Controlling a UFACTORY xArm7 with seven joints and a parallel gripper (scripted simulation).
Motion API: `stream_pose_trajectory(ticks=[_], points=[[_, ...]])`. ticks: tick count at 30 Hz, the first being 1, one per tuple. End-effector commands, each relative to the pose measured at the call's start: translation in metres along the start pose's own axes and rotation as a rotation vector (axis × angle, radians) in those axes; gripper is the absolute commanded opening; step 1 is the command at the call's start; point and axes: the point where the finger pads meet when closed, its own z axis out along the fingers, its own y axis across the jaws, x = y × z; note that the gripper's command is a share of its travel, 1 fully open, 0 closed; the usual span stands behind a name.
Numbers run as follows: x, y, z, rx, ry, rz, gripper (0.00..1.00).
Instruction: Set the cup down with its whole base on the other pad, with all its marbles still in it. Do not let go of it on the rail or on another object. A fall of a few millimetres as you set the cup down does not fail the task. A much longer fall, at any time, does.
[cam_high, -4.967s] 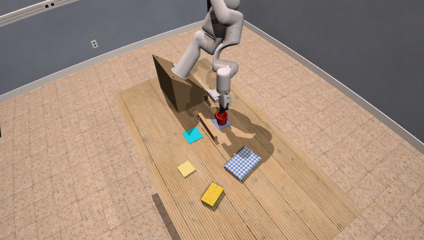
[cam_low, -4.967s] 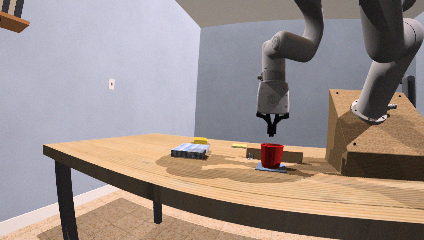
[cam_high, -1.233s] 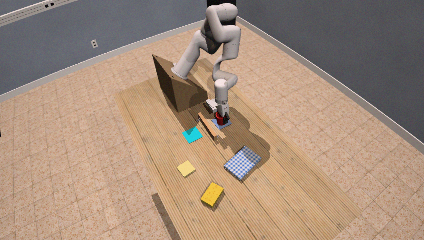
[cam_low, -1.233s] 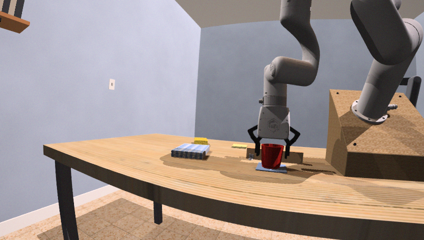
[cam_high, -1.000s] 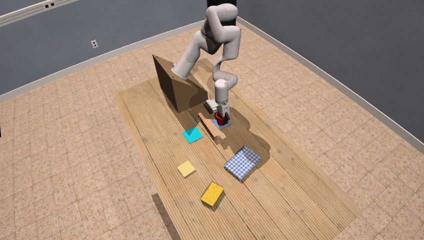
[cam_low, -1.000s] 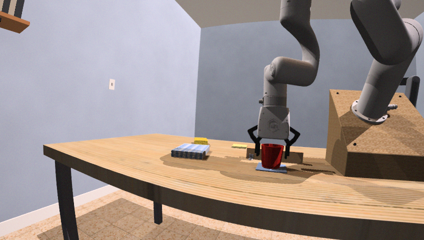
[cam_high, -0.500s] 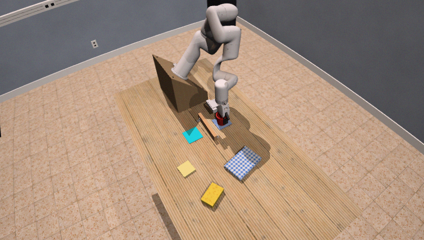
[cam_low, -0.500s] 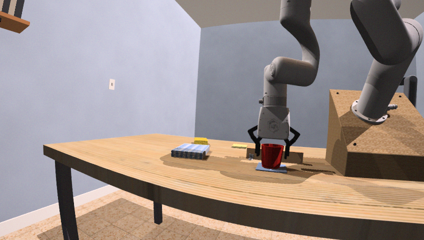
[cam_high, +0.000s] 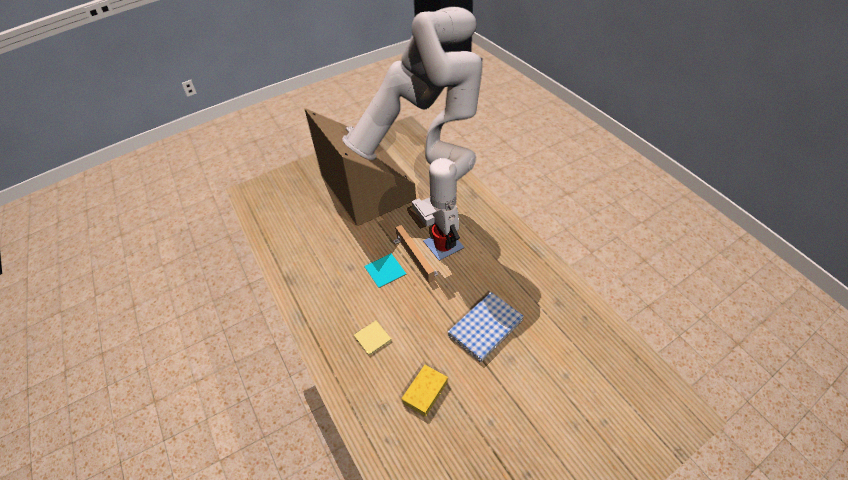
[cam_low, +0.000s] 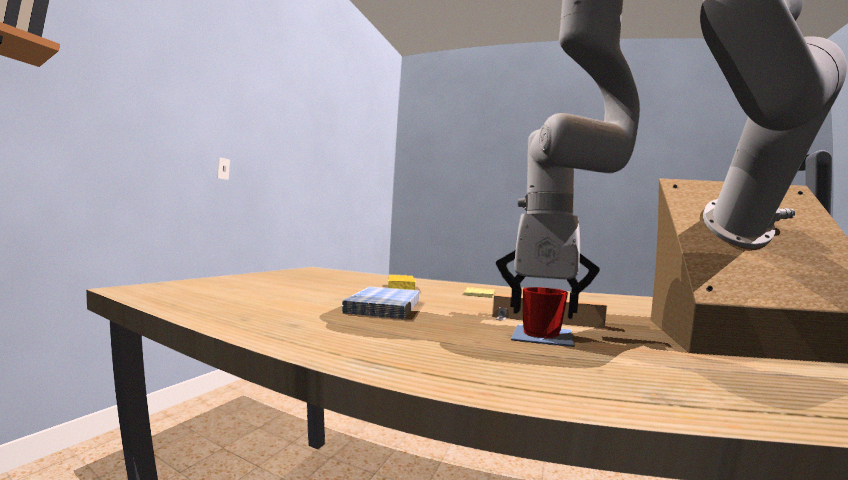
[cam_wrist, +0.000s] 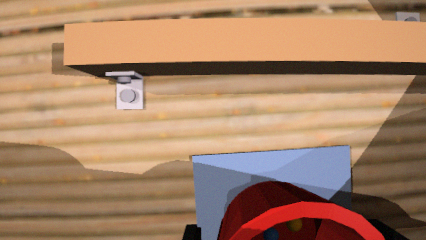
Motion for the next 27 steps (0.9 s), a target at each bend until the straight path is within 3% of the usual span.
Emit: stream_pose_trajectory(ticks=[1, 27], points=[[0.0007, -0.0013, -0.0009, 0.003, 0.001, 0.001, 0.95], [0.0007, -0.0013, -0.0009, 0.003, 0.001, 0.001, 0.90]])
